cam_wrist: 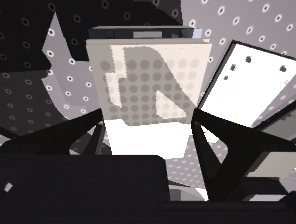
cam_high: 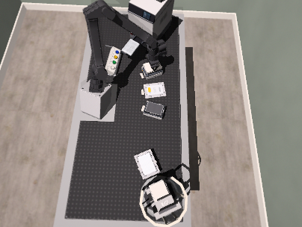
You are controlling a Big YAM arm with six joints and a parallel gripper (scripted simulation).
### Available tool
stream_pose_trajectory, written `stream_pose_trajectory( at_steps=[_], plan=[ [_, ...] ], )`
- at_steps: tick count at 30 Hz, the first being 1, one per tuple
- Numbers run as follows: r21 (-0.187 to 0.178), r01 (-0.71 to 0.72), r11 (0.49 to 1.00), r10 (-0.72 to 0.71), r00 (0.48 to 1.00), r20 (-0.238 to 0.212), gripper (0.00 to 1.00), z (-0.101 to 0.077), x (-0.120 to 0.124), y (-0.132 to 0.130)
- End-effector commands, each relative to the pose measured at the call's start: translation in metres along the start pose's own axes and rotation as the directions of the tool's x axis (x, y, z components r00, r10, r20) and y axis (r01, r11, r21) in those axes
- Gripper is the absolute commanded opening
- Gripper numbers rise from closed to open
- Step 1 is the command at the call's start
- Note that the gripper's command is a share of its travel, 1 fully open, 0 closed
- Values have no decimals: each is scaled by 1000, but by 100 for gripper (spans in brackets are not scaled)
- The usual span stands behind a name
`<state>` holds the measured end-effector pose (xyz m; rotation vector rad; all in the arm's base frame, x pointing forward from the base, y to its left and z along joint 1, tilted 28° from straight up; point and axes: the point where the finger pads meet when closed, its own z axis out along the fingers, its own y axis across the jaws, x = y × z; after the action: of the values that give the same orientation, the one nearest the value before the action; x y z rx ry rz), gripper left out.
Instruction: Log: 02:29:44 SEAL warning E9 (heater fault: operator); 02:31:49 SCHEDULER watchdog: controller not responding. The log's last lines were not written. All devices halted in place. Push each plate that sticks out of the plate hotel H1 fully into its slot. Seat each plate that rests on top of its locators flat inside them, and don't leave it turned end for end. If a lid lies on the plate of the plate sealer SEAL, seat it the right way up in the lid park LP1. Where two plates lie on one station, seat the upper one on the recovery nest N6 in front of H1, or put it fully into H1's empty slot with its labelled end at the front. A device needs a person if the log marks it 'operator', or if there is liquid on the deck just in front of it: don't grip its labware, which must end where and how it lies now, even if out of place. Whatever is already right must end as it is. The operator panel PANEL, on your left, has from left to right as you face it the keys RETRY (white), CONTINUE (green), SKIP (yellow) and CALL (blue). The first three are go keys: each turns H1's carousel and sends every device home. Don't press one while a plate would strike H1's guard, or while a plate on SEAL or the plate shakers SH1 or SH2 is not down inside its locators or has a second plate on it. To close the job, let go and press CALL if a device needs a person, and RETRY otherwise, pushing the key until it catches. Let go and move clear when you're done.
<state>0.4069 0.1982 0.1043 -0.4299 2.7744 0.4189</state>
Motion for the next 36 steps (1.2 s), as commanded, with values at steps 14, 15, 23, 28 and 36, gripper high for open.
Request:
stream_pose_trajectory(
  at_steps=[14, 15, 23, 28, 36],
  plan=[
    [-1, 2, 1000, -2, 1000, 17, 84, 0, -9, 2],
    [-1, 2, 1000, -2, 1000, 17, 84, 0, -9, 2],
    [-1, 2, 1000, -2, 1000, 17, 84, 0, -9, 2],
    [-1, 2, 1000, -2, 1000, 17, 84, 0, -9, 2],
    [-1, 2, 1000, -2, 1000, 17, 84, 0, -9, 2]
  ],
)
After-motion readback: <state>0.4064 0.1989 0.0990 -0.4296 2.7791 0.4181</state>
